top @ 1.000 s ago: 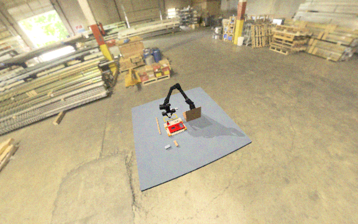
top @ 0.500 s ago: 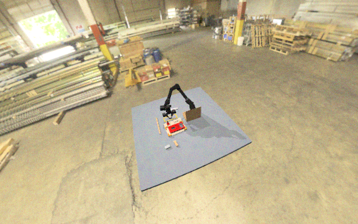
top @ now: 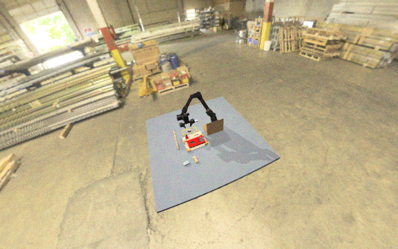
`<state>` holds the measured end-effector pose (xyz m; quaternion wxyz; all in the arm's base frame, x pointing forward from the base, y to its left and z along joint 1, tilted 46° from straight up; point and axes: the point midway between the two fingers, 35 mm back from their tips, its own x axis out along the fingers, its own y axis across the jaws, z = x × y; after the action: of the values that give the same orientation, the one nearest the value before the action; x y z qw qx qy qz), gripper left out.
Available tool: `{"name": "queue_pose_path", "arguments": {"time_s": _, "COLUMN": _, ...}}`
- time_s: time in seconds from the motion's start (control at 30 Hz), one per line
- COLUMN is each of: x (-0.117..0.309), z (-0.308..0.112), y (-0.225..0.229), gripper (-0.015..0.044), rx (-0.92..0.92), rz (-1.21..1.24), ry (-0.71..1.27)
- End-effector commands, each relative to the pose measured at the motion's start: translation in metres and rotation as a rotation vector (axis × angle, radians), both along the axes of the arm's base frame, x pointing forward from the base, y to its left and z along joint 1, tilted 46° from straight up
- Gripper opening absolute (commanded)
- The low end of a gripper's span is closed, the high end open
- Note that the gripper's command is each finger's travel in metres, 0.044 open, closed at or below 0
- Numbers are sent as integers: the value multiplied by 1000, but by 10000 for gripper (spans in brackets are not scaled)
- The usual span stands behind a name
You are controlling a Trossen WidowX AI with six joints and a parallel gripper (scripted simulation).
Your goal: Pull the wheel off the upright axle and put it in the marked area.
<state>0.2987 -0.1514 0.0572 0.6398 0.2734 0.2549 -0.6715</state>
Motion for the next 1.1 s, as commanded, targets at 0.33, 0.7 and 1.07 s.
{"name": "queue_pose_path", "arguments": {"time_s": 0.33, "x": -79, "z": 8, "y": 68, "gripper": 440, "rx": -1, "rz": -15, "ry": 8}}
{"name": "queue_pose_path", "arguments": {"time_s": 0.7, "x": -79, "z": 8, "y": 68, "gripper": 440, "rx": -1, "rz": -15, "ry": 8}}
{"name": "queue_pose_path", "arguments": {"time_s": 1.07, "x": -79, "z": 8, "y": 68, "gripper": 440, "rx": -1, "rz": -15, "ry": 8}}
